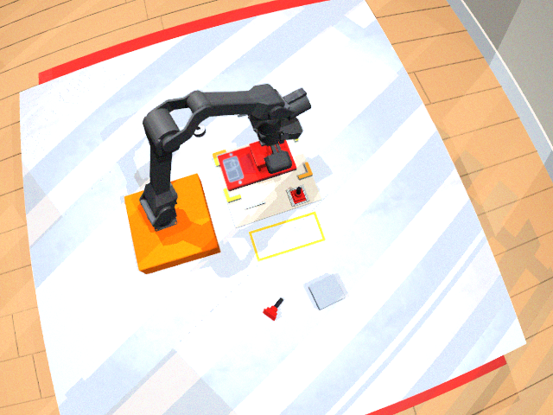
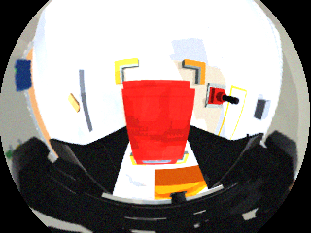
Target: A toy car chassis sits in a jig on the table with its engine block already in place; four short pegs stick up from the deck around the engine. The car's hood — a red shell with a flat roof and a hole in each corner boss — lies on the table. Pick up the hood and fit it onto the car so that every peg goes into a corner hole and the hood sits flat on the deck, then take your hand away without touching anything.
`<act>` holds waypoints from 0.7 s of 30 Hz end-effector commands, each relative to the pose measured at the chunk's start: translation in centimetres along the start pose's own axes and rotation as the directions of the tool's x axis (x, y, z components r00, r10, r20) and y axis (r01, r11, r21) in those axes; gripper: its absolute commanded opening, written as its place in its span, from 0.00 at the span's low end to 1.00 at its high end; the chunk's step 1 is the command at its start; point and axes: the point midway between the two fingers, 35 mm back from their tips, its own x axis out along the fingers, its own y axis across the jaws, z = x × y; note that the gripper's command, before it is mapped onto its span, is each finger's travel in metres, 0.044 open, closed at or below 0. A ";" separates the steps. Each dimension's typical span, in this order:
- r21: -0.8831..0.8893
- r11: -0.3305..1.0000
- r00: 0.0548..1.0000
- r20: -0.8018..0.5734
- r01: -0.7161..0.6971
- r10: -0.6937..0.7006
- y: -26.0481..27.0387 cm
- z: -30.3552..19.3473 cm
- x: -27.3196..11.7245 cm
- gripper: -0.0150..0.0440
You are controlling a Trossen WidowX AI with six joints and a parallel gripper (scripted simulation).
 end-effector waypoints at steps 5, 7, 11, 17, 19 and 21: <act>0.002 1.000 1.000 0.007 -0.006 0.006 0.1 0.0 0.4 0.25; 0.002 1.000 1.000 0.007 -0.006 0.006 0.1 0.0 0.5 0.25; 0.002 1.000 1.000 0.007 -0.006 0.006 0.1 0.0 0.7 0.25; 0.002 1.000 1.000 0.007 -0.006 0.006 0.1 0.1 1.0 0.25; 0.002 1.000 1.000 0.007 -0.006 0.006 0.1 0.1 1.1 0.25; 0.002 1.000 1.000 0.007 -0.006 0.006 0.1 0.1 1.2 0.25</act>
